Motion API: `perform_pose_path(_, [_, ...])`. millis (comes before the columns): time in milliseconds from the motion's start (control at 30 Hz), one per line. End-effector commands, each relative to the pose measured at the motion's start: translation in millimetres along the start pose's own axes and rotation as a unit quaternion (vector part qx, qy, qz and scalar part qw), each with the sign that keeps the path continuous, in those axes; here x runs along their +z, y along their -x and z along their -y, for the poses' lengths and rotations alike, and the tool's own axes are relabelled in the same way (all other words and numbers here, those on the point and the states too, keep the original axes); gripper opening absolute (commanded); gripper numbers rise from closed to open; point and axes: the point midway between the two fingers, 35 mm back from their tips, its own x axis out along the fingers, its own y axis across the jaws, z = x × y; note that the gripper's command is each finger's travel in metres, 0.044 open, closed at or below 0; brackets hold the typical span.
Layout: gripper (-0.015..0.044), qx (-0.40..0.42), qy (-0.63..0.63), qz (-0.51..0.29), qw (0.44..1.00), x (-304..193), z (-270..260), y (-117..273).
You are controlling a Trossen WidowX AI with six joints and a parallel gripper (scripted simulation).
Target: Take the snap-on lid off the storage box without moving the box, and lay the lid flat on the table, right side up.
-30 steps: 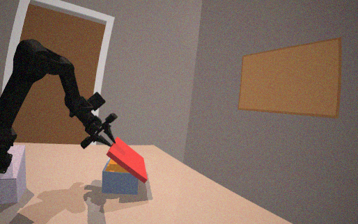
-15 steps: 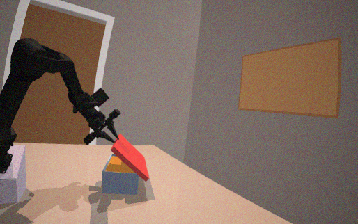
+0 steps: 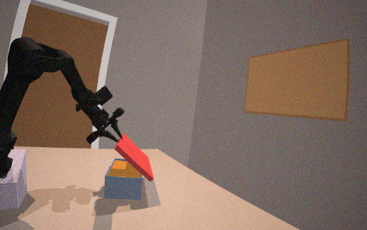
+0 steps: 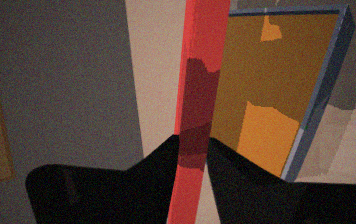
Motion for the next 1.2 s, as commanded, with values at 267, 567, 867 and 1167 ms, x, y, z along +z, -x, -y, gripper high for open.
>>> perform_pose_path(267, [0.0,0.005,-0.01,0.001,1.0,1.9,-17.1,11.9])
perform_pose_path(567, [0.0,0.005,-0.01,0.001,1.0,2.0,-25.9,19.5])
perform_pose_path(867, [0.0,0.005,-0.01,0.001,1.0,2.1,-33.6,26.1])
perform_pose_path(1167, [0.0,0.005,-0.009,0.001,1.0,17.0,-25.7,24.0])
